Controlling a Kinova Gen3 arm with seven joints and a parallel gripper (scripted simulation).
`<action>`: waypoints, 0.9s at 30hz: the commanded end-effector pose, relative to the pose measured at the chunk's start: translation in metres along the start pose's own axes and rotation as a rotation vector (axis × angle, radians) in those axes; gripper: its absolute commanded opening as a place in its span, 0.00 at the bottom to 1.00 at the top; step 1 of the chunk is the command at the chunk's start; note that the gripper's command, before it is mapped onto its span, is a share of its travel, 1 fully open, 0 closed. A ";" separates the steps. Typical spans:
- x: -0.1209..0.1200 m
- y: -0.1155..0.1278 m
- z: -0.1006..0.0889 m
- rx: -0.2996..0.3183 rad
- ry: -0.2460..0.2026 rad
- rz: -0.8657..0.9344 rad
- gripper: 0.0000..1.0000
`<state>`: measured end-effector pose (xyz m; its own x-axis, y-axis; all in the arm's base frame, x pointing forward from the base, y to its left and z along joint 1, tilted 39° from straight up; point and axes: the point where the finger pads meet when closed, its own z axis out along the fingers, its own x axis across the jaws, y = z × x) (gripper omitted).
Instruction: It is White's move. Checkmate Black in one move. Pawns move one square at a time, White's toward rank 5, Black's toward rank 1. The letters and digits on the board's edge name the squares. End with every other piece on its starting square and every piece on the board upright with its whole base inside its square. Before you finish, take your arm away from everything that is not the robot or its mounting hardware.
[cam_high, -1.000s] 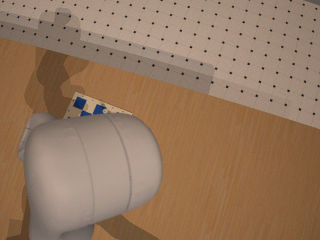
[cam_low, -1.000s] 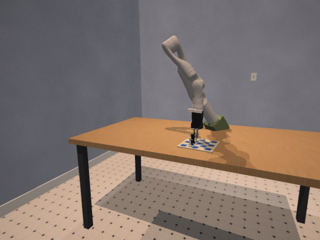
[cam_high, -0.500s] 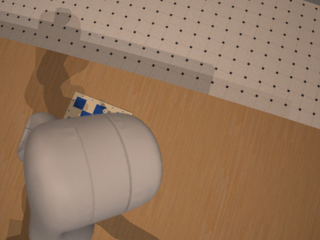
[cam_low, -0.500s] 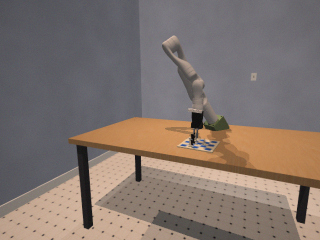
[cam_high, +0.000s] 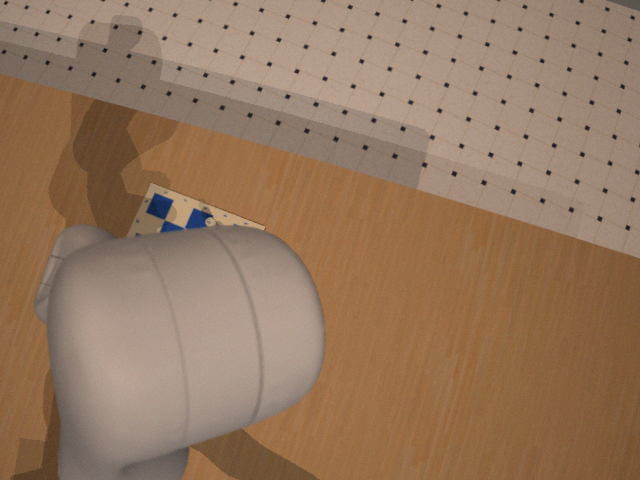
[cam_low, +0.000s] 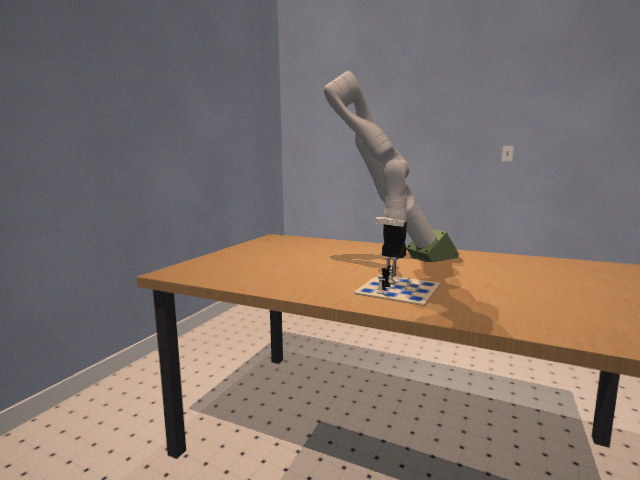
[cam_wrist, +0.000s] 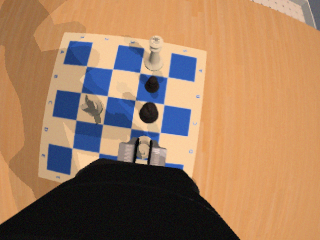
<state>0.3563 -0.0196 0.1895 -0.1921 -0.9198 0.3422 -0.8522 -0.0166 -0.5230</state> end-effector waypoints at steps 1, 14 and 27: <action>0.000 0.000 0.000 0.000 0.000 0.000 0.16; 0.000 0.000 0.000 0.000 0.000 0.000 0.79; 0.000 0.000 0.000 0.001 0.000 0.000 0.79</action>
<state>0.3562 -0.0196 0.1896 -0.1922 -0.9197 0.3423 -0.8522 -0.0166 -0.5230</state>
